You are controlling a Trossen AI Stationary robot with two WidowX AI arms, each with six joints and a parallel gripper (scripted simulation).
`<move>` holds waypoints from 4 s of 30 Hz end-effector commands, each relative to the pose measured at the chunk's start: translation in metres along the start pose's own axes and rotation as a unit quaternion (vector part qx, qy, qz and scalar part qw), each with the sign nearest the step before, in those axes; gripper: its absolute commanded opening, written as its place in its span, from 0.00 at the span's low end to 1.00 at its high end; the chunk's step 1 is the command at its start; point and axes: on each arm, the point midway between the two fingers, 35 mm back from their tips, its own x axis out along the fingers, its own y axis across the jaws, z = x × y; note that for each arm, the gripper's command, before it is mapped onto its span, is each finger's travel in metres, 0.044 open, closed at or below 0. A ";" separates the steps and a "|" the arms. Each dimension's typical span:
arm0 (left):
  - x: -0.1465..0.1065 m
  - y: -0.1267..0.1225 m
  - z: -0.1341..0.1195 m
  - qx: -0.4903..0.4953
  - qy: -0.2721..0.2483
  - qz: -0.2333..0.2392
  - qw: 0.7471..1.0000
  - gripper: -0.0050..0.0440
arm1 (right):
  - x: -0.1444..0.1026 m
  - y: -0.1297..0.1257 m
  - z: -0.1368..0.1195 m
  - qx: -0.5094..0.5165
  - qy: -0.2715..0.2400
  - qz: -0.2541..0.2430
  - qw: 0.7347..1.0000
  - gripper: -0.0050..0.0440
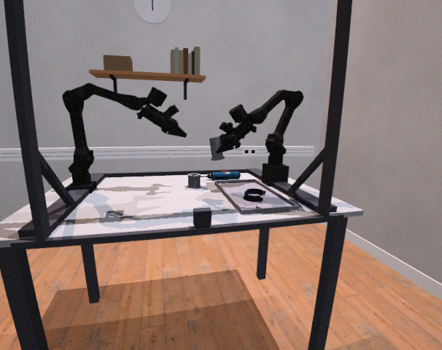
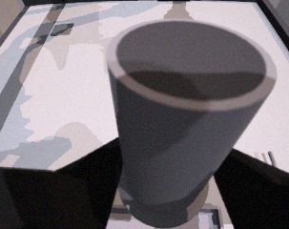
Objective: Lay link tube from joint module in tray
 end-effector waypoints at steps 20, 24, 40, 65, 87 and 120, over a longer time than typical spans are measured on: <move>-0.001 -0.001 0.012 -0.006 -0.015 0.009 1.000 1.00 | -0.018 0.011 -0.028 -0.004 0.280 -0.001 0.960 0.54; -0.004 -0.001 0.011 -0.005 -0.016 0.008 1.000 1.00 | -0.021 0.013 -0.036 -0.003 0.340 -0.002 0.940 0.54; -0.004 -0.001 0.011 -0.005 -0.016 0.008 1.000 1.00 | -0.046 0.019 -0.074 -0.013 0.589 -0.007 0.808 0.54; -0.004 -0.001 0.011 -0.005 -0.016 0.008 1.000 1.00 | -0.024 0.019 -0.126 -0.011 0.672 -0.010 0.740 0.54; -0.004 -0.001 0.011 -0.005 -0.016 0.008 1.000 1.00 | -0.006 0.019 -0.142 -0.011 0.668 -0.009 0.744 0.54; -0.004 -0.001 0.011 -0.005 -0.016 0.008 1.000 1.00 | 0.008 0.018 -0.164 -0.011 0.672 -0.010 0.740 0.54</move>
